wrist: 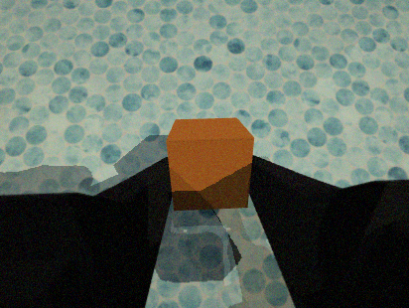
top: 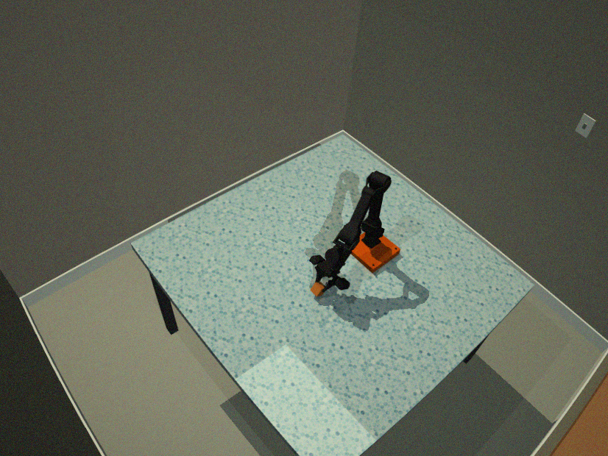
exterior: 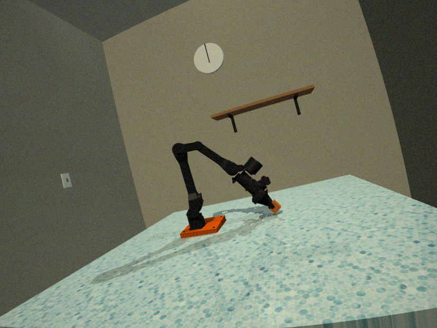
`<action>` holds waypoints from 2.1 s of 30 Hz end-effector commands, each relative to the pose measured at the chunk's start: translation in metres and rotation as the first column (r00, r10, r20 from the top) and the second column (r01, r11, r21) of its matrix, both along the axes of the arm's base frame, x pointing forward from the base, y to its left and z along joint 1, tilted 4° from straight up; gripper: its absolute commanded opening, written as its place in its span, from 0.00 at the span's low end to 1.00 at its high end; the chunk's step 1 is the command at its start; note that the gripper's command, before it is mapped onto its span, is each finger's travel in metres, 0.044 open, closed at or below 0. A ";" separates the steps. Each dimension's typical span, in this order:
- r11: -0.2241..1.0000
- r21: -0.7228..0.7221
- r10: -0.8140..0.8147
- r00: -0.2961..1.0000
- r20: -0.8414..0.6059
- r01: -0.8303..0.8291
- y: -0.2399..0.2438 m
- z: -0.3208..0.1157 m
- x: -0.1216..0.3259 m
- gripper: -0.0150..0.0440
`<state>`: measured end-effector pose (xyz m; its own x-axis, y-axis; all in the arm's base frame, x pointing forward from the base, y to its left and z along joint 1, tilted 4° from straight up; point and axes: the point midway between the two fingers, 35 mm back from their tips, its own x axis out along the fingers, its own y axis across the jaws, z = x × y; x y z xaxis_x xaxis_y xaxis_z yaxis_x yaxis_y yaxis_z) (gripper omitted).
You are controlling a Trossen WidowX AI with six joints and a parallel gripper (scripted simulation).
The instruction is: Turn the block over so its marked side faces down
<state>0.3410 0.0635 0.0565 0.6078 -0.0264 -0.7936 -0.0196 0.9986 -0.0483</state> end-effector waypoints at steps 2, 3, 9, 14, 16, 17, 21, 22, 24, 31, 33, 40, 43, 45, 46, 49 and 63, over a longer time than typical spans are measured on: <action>1.000 -0.006 0.009 0.997 0.080 -0.009 0.001 -0.009 0.005 0.25; 1.000 -0.006 0.011 0.995 0.096 -0.010 0.001 -0.011 0.005 0.25; 1.000 -0.007 0.017 0.982 0.187 -0.016 0.001 -0.018 0.006 0.25; 1.000 -0.006 0.020 0.965 0.260 -0.019 0.000 -0.021 0.005 0.25; 1.000 -0.006 0.020 0.957 0.289 -0.019 0.000 -0.022 0.003 0.25; 1.000 -0.005 0.020 0.953 0.304 -0.020 -0.001 -0.022 0.002 0.25; 1.000 -0.004 0.020 0.933 0.360 -0.020 -0.002 -0.022 -0.002 0.25; 1.000 -0.003 0.020 0.927 0.374 -0.020 -0.002 -0.022 -0.003 0.25; 1.000 -0.002 0.019 0.916 0.402 -0.020 -0.003 -0.021 -0.006 0.25; 1.000 -0.002 0.019 0.905 0.425 -0.020 -0.004 -0.020 -0.009 0.25; 1.000 -0.002 0.020 0.897 0.442 -0.021 -0.004 -0.018 -0.009 0.25; 1.000 -0.002 0.020 0.896 0.444 -0.021 -0.004 -0.017 -0.009 0.25; 1.000 -0.002 0.020 0.896 0.444 -0.021 -0.004 -0.017 -0.009 0.25; 1.000 -0.002 0.020 0.896 0.444 -0.021 -0.004 -0.017 -0.009 0.25; 1.000 -0.002 0.020 0.896 0.444 -0.021 -0.004 -0.017 -0.009 0.25; 1.000 -0.002 0.020 0.896 0.444 -0.021 -0.004 -0.017 -0.009 0.34; 1.000 -0.002 0.020 0.896 0.444 -0.021 -0.004 -0.017 -0.009 0.97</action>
<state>0.3317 0.0600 0.0389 0.8968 -0.0053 -0.4423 -0.0179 0.9987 -0.0482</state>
